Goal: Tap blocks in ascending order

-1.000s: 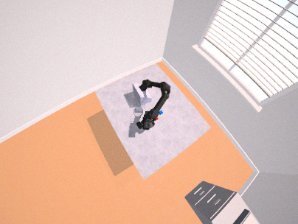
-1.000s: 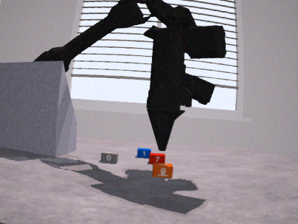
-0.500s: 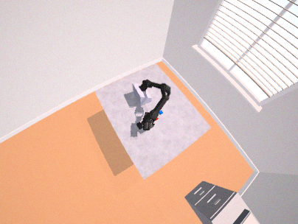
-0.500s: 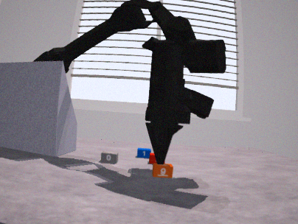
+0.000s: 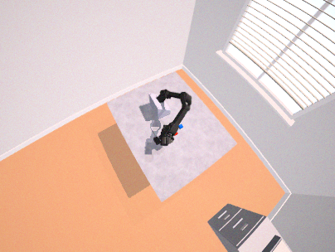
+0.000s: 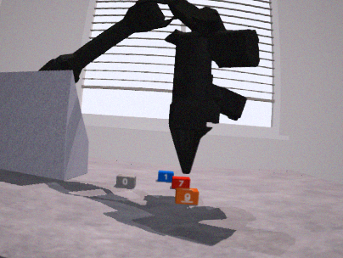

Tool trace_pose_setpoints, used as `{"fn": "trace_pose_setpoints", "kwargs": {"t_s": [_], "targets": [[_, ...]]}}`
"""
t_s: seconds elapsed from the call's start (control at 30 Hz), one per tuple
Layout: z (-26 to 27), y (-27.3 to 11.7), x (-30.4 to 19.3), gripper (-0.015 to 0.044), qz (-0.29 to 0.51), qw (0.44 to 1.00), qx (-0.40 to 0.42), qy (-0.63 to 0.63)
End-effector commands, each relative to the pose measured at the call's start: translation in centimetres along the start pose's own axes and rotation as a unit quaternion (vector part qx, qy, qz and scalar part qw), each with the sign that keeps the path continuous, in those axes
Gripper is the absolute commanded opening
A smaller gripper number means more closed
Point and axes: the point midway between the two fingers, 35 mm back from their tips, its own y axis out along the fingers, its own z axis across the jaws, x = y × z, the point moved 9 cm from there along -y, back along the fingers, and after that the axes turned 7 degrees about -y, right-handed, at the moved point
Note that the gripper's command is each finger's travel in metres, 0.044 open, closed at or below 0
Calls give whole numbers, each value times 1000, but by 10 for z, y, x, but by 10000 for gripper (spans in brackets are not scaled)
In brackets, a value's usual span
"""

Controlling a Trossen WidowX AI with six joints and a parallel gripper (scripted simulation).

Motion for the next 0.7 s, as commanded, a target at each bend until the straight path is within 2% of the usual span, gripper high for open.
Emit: {"fn": "trace_pose_setpoints", "kwargs": {"t_s": [0.0, 0.33, 0.67], "targets": [[18, -8, 8, 125, 5, 1000, -4, 3], [162, -42, 37, 387, 16, 999, -18, 28], [308, -73, -1, 400, 5, 1000, -6, 9]]}}
